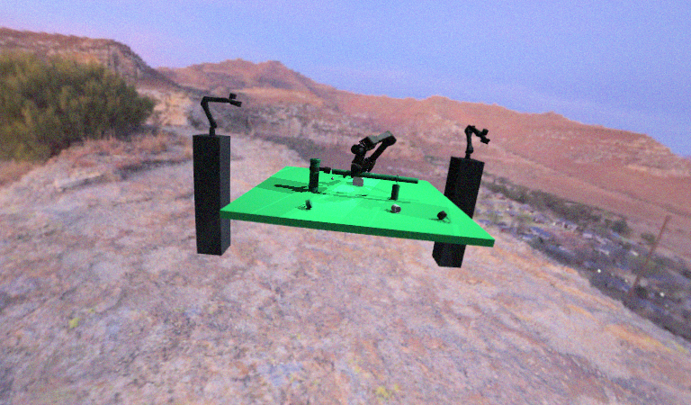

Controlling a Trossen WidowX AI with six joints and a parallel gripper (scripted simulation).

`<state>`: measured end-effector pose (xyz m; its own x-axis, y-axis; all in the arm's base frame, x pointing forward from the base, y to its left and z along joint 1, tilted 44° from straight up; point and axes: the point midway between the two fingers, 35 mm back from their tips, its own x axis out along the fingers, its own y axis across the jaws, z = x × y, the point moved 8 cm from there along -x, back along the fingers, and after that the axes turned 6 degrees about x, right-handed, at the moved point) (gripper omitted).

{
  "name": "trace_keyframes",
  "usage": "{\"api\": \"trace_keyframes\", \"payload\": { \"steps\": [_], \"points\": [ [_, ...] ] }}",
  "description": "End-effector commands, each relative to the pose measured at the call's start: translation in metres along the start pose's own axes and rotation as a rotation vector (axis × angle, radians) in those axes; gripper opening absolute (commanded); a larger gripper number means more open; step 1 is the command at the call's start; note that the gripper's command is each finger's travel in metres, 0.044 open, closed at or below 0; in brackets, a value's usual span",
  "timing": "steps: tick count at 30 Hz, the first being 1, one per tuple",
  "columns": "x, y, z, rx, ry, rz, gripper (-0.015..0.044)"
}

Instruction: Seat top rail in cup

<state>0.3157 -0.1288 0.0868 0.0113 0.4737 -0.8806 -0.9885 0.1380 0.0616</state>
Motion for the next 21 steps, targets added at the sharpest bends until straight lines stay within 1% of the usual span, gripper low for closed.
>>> {"api": "trace_keyframes", "payload": {
  "steps": [1, 6, 21],
  "points": [
    [0.0008, -0.0006, -0.0109, 0.001, 0.008, -0.002, 0.0],
    [0.004, -0.0017, -0.0179, -0.002, 0.003, 0.001, 0.0],
    [0.0041, -0.0017, -0.0182, -0.002, 0.002, 0.001, 0.0]
  ]
}}
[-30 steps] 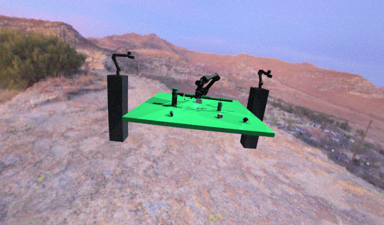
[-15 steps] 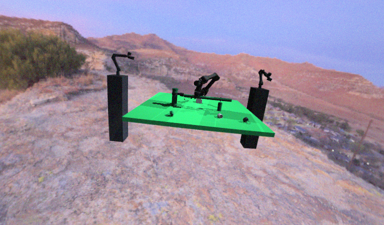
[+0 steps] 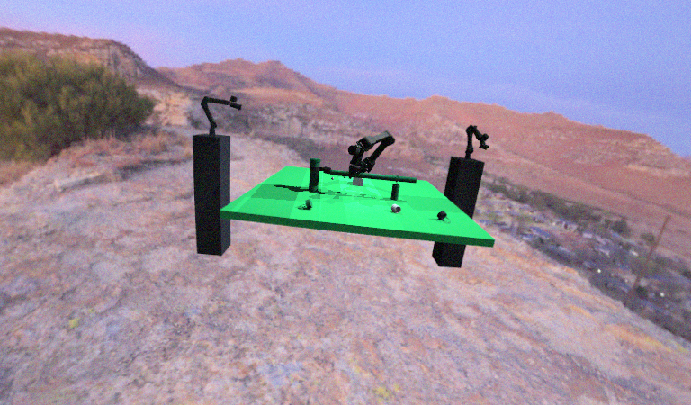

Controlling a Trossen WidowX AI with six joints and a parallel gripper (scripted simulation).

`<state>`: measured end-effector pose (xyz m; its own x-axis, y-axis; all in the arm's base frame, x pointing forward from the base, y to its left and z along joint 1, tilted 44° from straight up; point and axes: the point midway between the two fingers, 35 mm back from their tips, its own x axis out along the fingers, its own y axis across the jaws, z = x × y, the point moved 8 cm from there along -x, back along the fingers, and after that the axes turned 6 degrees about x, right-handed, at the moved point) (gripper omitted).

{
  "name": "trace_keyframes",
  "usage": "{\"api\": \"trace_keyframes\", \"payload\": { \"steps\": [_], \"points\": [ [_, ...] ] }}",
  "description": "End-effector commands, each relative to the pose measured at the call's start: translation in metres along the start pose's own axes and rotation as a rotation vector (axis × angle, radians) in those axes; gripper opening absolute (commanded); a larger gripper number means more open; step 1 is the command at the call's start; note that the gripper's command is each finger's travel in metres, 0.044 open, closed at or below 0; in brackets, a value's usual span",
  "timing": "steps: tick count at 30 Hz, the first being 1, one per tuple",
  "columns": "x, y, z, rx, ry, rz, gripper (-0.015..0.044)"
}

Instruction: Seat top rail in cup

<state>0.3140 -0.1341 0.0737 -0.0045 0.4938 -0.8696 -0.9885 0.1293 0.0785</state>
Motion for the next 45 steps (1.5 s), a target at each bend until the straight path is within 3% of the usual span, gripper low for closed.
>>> {"api": "trace_keyframes", "payload": {
  "steps": [1, 45],
  "points": [
    [-0.0051, -0.0017, -0.007, -0.002, 0.023, -0.018, 0.0],
    [-0.0015, -0.0005, -0.0008, -0.001, 0.004, 0.0, 0.0]
  ]
}}
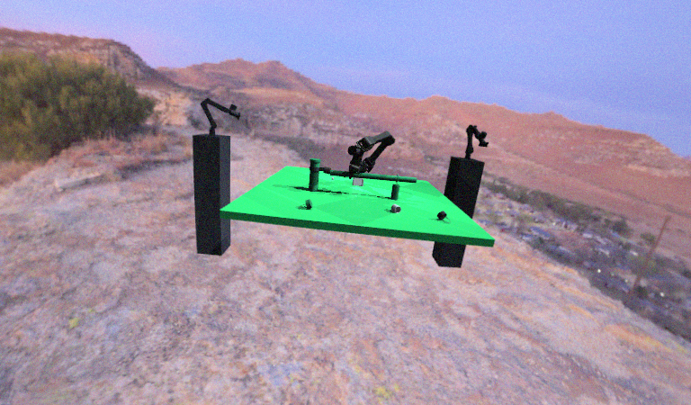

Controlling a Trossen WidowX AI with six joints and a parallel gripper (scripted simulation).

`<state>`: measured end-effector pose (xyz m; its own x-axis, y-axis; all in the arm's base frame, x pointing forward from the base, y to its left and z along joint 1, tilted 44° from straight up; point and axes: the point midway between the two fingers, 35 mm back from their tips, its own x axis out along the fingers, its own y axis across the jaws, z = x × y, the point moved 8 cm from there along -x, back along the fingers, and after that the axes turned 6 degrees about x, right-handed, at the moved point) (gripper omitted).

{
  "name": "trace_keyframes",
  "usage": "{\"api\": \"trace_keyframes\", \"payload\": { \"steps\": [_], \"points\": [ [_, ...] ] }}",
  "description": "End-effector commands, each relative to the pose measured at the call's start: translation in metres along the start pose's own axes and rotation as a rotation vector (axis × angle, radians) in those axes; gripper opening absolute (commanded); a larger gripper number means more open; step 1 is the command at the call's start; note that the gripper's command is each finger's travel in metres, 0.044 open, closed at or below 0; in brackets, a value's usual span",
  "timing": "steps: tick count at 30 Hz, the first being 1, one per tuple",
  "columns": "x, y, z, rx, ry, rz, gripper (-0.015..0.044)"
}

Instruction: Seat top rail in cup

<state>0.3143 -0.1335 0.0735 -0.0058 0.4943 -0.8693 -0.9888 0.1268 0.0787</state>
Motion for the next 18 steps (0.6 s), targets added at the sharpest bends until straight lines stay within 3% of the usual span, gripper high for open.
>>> {"api": "trace_keyframes", "payload": {
  "steps": [1, 18],
  "points": [
    [-0.0021, -0.0003, -0.0014, 0.001, 0.005, -0.002, 0.0],
    [-0.005, -0.0015, -0.0038, 0.0, 0.009, -0.003, 0.0]
  ]
}}
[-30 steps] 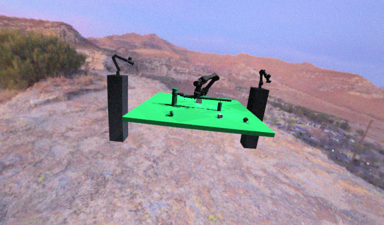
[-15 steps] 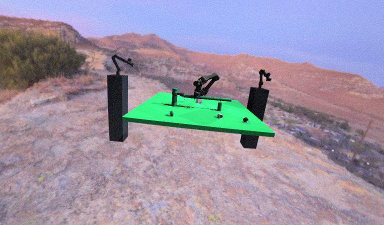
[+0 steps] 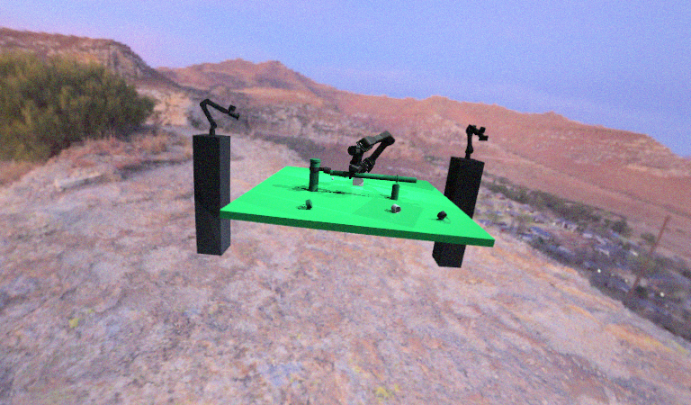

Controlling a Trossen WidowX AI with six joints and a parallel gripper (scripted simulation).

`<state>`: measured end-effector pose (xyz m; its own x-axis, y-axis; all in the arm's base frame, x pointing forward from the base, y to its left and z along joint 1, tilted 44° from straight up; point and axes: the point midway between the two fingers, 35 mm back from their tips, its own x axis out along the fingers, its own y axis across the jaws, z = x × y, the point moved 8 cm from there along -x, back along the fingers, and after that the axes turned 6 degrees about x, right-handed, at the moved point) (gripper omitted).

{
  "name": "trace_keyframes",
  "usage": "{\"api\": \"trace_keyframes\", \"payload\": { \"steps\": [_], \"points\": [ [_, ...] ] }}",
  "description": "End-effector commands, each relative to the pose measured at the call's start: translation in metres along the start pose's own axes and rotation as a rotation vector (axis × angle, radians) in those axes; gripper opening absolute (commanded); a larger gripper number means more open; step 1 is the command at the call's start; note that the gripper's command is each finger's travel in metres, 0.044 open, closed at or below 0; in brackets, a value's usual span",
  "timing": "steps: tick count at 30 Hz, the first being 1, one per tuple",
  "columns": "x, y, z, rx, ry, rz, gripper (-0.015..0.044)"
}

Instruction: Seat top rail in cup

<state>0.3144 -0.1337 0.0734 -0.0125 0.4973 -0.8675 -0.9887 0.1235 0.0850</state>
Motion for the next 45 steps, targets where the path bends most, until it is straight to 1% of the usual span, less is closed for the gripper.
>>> {"api": "trace_keyframes", "payload": {
  "steps": [1, 24, 25, 45],
  "points": [
    [-0.0052, -0.0015, -0.0038, 0.0, 0.011, -0.01, 0.0],
    [-0.0088, -0.0032, -0.008, -0.001, 0.011, -0.01, 0.0],
    [-0.001, -0.0012, -0.0006, -0.003, -0.006, 0.011, 0.0],
    [-0.0026, -0.0024, -0.0046, -0.003, -0.005, 0.011, 0.0]
  ]
}}
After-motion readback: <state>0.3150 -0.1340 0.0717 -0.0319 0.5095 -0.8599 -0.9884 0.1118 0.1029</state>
